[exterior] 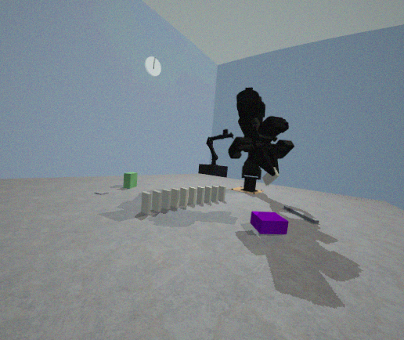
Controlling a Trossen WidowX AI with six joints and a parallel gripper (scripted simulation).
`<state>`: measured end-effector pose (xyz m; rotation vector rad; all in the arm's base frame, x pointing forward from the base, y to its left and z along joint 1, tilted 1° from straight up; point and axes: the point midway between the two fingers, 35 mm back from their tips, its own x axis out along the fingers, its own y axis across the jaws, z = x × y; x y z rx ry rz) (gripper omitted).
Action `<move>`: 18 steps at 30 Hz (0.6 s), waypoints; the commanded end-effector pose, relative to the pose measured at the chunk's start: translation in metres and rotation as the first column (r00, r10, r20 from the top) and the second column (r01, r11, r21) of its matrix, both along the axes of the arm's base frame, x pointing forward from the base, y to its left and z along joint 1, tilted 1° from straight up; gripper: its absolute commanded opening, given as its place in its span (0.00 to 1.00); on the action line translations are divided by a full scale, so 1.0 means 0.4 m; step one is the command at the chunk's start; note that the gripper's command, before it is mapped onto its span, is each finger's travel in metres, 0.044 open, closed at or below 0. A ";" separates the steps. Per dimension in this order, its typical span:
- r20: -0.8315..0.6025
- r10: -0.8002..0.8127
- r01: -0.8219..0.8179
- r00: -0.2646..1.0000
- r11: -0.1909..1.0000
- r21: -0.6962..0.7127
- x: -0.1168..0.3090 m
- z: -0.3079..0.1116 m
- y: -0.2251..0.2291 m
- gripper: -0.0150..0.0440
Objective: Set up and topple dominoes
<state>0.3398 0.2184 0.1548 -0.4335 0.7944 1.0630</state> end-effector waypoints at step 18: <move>0.108 -0.060 0.011 0.992 0.912 0.409 0.046 0.015 -0.034 0.29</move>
